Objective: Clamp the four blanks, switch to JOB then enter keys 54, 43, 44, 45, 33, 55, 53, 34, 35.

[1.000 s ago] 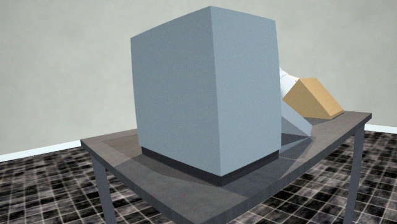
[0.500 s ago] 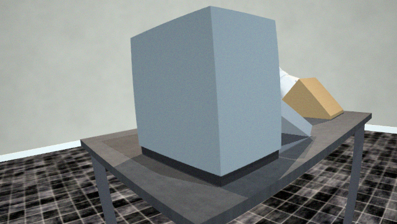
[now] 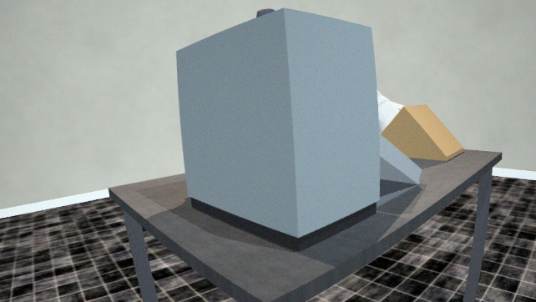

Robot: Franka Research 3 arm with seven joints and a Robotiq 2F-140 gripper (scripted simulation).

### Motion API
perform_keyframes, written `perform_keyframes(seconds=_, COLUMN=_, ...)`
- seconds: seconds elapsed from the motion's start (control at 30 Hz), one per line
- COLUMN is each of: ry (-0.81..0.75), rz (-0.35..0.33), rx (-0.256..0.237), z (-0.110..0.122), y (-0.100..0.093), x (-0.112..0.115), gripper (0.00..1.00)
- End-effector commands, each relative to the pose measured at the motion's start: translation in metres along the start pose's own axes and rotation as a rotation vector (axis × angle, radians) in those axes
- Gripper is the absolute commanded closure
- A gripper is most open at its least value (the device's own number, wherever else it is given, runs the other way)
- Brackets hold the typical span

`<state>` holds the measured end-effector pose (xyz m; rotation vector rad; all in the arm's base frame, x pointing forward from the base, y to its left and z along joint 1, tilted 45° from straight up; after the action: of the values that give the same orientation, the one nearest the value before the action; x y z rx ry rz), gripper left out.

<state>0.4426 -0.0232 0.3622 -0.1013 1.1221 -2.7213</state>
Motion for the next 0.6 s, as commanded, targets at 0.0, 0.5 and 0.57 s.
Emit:
perform_keyframes(seconds=0.0, ry=-0.279, rz=-0.002, rx=-0.008, z=0.028, y=0.005, x=-0.038, gripper=1.00)
perform_keyframes(seconds=0.5, ry=-0.586, rz=-0.003, rx=0.016, z=0.044, y=0.008, x=-0.053, gripper=0.60)
perform_keyframes(seconds=0.57, ry=-0.638, rz=-0.003, rx=0.015, z=0.044, y=0.008, x=-0.053, gripper=0.60)
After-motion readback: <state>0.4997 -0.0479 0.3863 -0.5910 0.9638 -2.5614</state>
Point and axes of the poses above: the point where the finger pads meet when closed, its own y axis out along the fingers, its own z axis across the jaws, x = y × z, the point moved 4 cm from there along -y, back along the fingers, and after that the axes turned 9 degrees about y, right-handed, at the moved point
